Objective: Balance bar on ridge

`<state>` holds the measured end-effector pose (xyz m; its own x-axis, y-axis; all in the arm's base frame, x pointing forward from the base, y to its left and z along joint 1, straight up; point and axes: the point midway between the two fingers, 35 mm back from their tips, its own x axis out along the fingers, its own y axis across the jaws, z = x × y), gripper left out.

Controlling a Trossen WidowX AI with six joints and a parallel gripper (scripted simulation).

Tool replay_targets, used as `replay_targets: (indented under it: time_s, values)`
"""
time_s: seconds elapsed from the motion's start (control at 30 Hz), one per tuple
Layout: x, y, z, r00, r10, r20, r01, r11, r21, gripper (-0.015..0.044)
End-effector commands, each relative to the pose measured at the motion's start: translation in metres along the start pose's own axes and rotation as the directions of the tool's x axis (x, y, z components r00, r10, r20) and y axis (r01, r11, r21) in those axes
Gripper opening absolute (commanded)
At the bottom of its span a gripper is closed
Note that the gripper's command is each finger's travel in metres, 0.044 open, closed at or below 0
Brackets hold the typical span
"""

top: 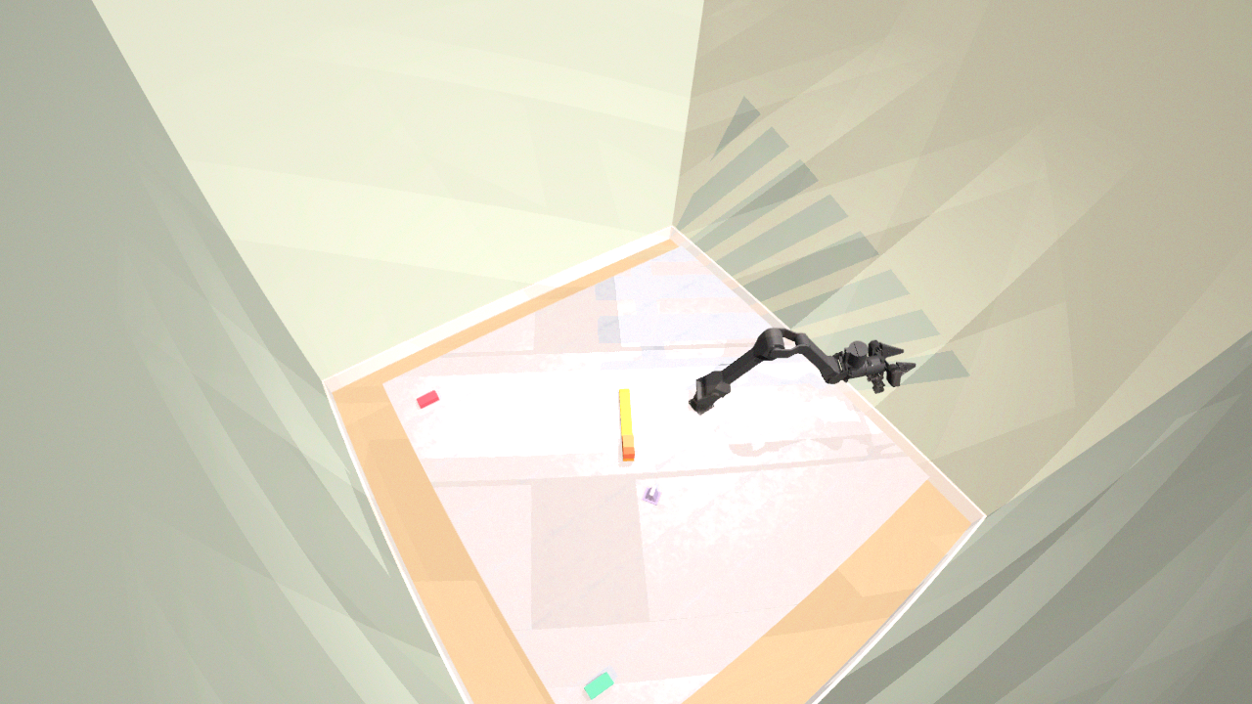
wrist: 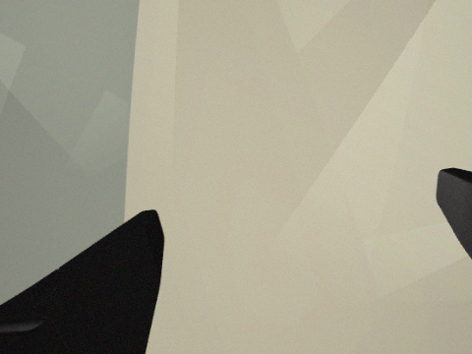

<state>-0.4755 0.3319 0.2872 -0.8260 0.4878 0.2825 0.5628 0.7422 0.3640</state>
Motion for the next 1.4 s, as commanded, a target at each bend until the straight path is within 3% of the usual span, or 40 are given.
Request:
replay_targets:
  time_s: [0.0,0.1,0.73,1.37]
  values:
    - [0.0,0.001,0.0,1.0,0.003,0.002,-0.003,1.0,-0.001,0.0374]
    - [-0.004,0.022,0.004,0.999,0.04,0.028,-0.039,0.999,-0.011,0.0315]
    - [-0.052,0.145,0.057,0.926,0.261,0.274,-0.228,0.962,-0.147,0.0315]
    - [-0.138,0.27,0.108,0.749,0.442,0.494,-0.323,0.894,-0.31,0.0315]
